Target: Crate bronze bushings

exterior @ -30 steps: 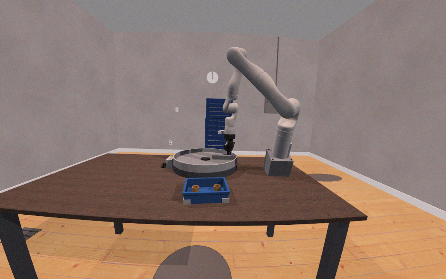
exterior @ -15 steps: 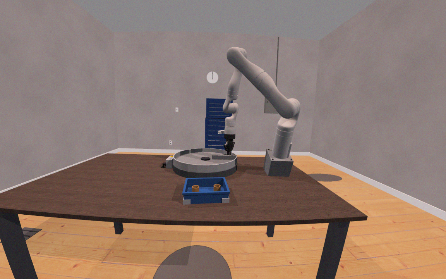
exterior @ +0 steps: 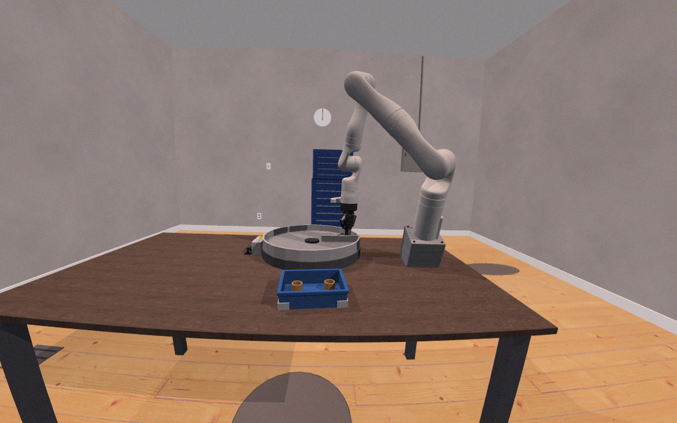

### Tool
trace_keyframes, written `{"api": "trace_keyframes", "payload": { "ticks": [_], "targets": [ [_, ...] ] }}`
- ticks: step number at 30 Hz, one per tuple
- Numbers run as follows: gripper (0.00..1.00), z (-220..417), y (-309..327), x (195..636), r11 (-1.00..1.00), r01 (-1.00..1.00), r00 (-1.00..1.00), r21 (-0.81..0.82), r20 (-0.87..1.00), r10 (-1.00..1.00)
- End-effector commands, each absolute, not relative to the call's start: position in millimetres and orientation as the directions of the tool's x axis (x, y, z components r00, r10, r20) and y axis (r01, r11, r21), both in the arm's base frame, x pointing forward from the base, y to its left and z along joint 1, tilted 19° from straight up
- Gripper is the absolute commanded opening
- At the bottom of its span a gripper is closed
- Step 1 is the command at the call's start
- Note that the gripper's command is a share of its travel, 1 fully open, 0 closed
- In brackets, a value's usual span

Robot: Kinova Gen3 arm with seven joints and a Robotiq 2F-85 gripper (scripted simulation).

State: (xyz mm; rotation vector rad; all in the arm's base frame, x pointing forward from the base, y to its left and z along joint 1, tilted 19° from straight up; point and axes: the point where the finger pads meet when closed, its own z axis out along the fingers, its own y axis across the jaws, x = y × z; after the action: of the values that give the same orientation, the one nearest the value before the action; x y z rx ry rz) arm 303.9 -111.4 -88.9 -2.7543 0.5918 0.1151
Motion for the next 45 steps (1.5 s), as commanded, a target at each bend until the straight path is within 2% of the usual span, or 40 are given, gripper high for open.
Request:
{"api": "trace_keyframes", "payload": {
  "ticks": [1,45],
  "targets": [
    [0.00,-88.5,-111.9,304.4,-0.863,-0.413,0.911,-0.292,-0.143,-0.387],
    [0.00,-81.8,-115.7,304.0,-0.863,-0.412,0.911,-0.294,-0.144,-0.386]
  ]
}}
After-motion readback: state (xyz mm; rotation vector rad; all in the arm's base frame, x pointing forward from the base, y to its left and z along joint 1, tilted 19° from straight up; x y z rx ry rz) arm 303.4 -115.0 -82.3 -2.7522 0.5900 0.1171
